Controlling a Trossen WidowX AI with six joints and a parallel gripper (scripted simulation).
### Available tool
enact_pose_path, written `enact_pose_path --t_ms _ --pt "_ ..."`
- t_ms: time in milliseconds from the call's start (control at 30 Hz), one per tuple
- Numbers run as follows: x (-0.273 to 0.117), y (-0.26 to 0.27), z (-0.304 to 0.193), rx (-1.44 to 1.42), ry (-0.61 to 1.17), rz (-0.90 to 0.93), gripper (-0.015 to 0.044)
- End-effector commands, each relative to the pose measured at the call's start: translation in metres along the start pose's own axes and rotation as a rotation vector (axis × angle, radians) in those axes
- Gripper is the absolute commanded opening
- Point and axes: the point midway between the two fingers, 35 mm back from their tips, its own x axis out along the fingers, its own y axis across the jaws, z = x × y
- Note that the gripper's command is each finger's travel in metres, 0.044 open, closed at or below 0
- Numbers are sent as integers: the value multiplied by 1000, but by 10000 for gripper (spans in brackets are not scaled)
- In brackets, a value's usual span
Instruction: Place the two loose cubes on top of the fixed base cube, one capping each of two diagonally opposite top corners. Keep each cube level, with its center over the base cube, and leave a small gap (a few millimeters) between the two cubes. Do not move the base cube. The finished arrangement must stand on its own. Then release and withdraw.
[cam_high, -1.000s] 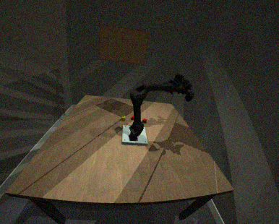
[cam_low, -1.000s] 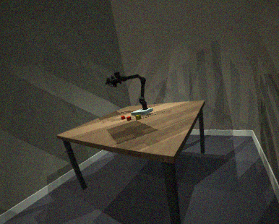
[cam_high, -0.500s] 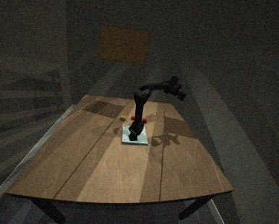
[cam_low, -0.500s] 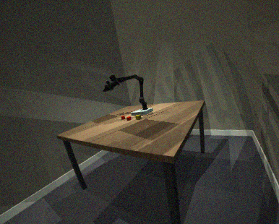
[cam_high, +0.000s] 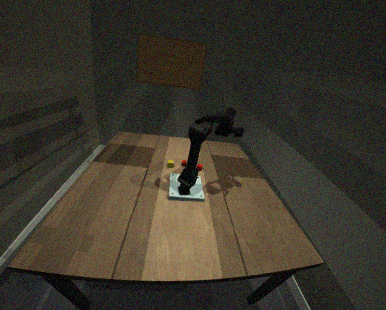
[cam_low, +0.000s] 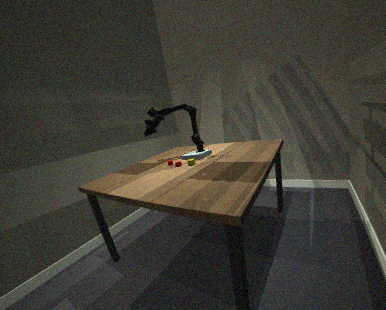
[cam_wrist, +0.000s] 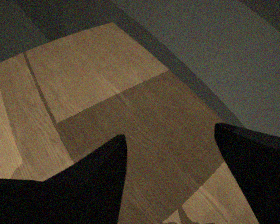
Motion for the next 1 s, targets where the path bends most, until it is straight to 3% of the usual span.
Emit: enact_pose_path --t_ms 0,467,967 --pt "4 27 -4 -129 42 71 265" --pt "1 130 -40 -653 178 361 265" --pt "-30 218 -92 -1228 253 697 265"
